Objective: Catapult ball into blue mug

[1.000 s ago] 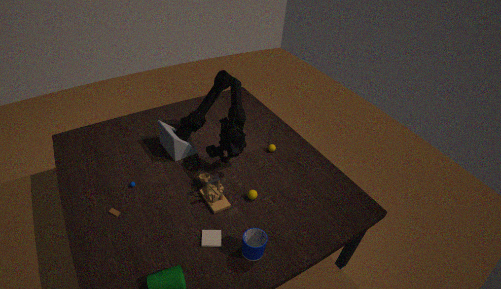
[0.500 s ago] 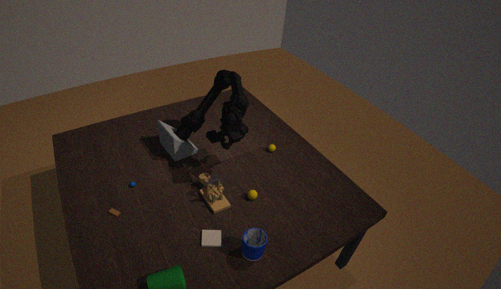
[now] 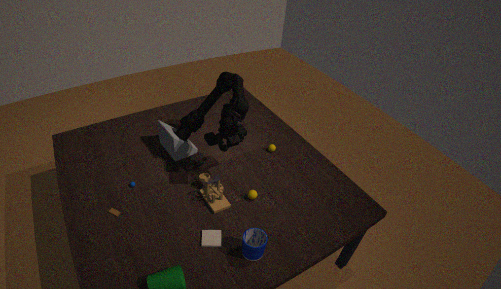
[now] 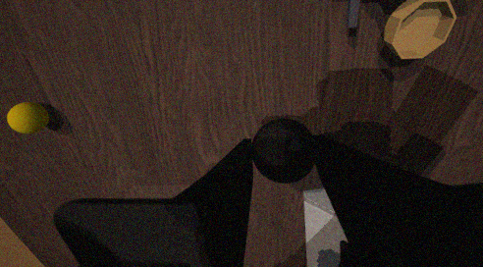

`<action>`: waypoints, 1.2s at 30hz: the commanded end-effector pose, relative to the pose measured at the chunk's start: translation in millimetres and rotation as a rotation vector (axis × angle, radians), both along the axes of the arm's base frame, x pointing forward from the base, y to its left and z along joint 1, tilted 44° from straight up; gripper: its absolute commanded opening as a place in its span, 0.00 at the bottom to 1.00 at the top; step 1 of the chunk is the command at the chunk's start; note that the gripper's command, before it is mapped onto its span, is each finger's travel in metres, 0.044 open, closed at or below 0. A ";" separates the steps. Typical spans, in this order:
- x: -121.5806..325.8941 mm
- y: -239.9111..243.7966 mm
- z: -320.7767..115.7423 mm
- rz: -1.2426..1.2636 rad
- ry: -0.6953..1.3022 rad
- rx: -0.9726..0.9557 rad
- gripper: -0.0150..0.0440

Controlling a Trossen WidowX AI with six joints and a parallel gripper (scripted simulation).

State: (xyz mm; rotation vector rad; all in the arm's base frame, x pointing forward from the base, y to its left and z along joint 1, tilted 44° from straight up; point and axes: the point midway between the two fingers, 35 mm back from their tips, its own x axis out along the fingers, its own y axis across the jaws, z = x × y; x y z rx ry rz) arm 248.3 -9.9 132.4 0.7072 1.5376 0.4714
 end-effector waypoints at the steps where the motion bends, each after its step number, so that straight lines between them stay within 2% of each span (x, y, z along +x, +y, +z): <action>1: 6.3 -9.3 -10.1 0.020 0.027 -0.002 0.25; 36: 36.8 -72.6 -115.9 0.195 0.199 0.052 0.25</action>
